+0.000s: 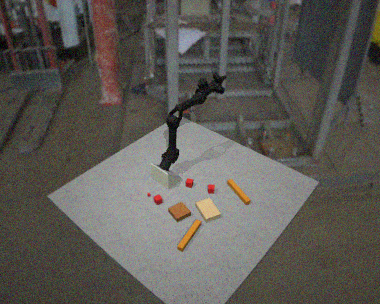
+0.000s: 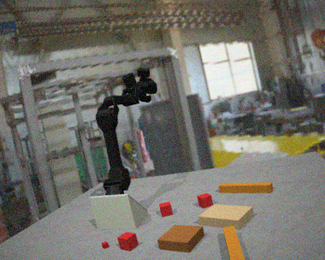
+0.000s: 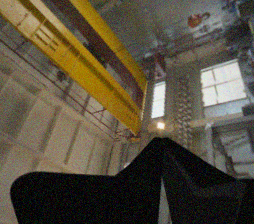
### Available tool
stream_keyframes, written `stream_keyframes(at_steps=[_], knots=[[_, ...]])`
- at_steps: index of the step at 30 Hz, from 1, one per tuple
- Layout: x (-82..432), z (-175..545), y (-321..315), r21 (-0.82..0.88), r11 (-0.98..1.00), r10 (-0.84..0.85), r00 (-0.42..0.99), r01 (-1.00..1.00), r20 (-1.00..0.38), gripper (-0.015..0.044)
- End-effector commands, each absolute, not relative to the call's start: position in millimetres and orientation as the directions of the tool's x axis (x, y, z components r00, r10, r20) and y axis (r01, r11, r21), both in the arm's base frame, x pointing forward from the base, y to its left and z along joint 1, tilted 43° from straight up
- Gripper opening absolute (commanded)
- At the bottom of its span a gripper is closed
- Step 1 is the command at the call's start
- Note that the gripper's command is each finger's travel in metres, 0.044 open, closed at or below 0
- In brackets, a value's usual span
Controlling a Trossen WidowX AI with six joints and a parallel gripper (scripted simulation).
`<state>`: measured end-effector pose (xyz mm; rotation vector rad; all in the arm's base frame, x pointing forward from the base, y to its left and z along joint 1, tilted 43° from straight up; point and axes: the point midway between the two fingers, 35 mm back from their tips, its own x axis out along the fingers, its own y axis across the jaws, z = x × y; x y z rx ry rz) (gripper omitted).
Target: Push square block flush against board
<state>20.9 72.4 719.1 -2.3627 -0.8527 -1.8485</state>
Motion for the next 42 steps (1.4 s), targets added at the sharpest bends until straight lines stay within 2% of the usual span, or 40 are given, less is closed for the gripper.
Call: stream_keyframes(at_steps=[1,15,25,42], knots=[[21,713,107,0.401,-0.857,0.466,0.154,0.323,0.871,0.0000],[47,684,201,0.659,-0.752,0.640,0.214,-0.026,0.738,0.0000],[78,663,239,0.749,-0.624,0.694,0.282,-0.222,0.662,0.0000],[182,588,312,0.870,-0.149,0.791,0.471,-0.470,0.390,0.0000]])
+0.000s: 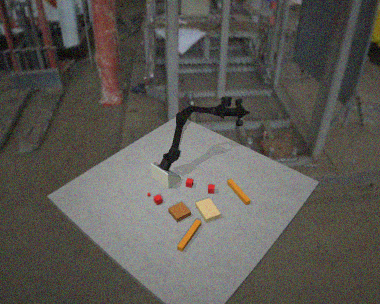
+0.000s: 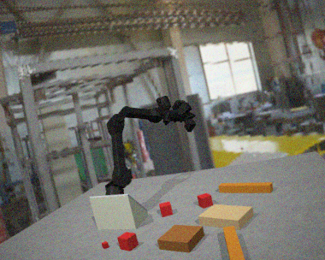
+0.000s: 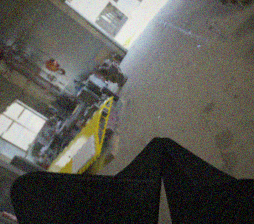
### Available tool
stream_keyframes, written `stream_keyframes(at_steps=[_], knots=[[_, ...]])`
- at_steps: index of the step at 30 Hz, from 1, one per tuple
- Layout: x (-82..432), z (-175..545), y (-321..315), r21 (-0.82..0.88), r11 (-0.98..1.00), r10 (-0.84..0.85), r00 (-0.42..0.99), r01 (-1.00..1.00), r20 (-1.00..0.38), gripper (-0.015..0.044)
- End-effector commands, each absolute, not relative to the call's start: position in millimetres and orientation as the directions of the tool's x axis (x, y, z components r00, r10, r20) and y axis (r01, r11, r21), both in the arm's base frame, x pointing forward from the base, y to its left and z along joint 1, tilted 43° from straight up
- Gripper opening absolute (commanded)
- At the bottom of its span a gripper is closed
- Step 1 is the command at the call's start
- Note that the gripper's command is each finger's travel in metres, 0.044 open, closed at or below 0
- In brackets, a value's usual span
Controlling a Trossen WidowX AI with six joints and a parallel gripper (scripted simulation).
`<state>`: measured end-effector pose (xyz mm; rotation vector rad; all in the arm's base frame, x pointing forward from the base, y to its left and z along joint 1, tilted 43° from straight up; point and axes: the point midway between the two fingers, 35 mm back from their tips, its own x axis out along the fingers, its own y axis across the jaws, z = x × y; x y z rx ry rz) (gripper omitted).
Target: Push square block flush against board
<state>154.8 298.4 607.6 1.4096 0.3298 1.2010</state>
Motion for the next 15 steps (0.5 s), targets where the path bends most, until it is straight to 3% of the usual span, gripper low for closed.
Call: stream_keyframes(at_steps=[1,15], knots=[[189,583,314,0.871,-0.118,0.792,0.484,-0.478,0.373,0.0000],[265,525,313,0.891,0.135,0.747,0.636,-0.433,0.195,0.0000]])
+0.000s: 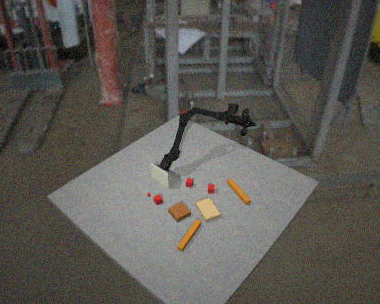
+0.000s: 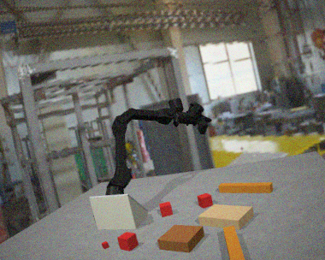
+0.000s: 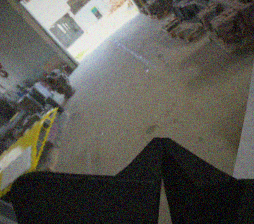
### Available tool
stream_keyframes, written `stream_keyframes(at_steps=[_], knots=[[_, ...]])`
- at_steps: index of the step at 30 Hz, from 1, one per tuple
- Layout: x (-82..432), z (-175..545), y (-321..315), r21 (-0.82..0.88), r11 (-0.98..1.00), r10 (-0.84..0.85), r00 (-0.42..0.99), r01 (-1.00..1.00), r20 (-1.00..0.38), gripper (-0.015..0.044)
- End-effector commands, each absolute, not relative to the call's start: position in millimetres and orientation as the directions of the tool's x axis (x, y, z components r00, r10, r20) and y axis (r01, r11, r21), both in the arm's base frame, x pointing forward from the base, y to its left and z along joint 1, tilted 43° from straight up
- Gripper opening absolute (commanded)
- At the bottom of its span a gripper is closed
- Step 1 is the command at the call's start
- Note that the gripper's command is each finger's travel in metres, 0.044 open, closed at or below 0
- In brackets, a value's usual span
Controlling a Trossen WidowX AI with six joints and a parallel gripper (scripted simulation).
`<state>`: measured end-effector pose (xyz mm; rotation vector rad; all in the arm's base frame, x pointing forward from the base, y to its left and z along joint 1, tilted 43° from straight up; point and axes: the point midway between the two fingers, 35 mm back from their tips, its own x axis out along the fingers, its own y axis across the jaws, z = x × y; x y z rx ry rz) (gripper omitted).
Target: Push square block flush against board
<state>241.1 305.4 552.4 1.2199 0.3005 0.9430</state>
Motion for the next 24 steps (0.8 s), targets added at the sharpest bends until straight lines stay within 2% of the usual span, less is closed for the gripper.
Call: stream_keyframes(at_steps=[1,11,24], knots=[[272,518,313,0.886,0.168,0.744,0.646,-0.433,0.174,0.0000],[318,473,311,0.831,0.372,0.709,0.705,-0.415,0.035,0.0000],[425,364,274,0.622,0.720,0.574,0.768,-0.307,-0.286,0.0000]])
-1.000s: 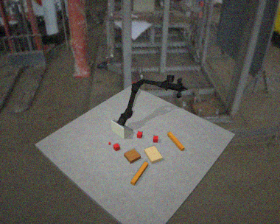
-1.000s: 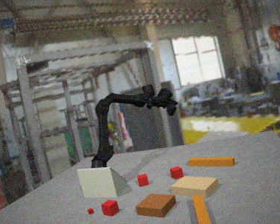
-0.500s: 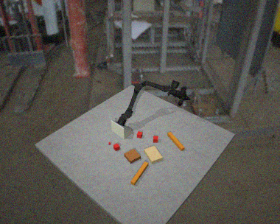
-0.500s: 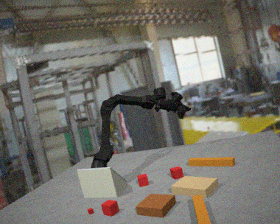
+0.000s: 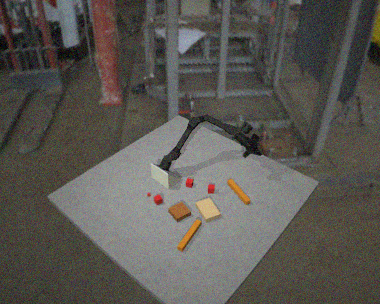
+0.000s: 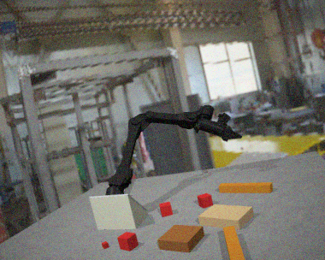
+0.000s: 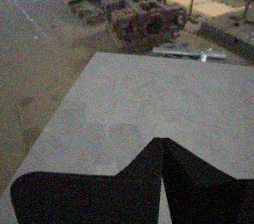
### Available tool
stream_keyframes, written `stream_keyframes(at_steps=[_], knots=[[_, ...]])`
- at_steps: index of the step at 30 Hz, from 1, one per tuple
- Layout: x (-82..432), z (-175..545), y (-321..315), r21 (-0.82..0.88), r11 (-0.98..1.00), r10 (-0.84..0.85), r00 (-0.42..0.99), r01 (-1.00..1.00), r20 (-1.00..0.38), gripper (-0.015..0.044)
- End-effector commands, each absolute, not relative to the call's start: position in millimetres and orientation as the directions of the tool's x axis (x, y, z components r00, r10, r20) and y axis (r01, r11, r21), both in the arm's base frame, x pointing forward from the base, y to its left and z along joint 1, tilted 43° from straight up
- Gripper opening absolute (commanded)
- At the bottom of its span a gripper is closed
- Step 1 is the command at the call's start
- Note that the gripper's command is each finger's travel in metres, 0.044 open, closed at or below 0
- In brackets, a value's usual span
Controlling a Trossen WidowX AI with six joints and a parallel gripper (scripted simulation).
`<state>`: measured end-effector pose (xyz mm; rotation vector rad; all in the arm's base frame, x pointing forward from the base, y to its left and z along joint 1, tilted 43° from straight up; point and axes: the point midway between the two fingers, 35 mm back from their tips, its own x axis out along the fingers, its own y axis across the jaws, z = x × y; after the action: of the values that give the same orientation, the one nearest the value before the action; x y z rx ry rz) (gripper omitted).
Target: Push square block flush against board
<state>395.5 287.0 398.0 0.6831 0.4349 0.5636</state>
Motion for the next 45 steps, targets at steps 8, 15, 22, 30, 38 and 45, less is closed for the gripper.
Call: stream_keyframes(at_steps=[8,15,22,30,38,45], knots=[[480,281,222,0.462,0.857,0.463,0.734,-0.228,-0.496,0.0000],[513,204,156,0.338,0.925,0.367,0.649,-0.175,-0.667,0.0000],[526,120,85,0.252,0.953,0.303,0.502,-0.169,-0.810,0.0000],[511,30,1,0.252,0.949,0.299,0.294,-0.189,-0.908,0.0000],[466,-54,-76,0.365,0.909,0.387,0.087,-0.200,-0.918,0.0000],[407,-115,-127,0.531,0.828,0.533,-0.040,-0.180,-0.845,0.0000]])
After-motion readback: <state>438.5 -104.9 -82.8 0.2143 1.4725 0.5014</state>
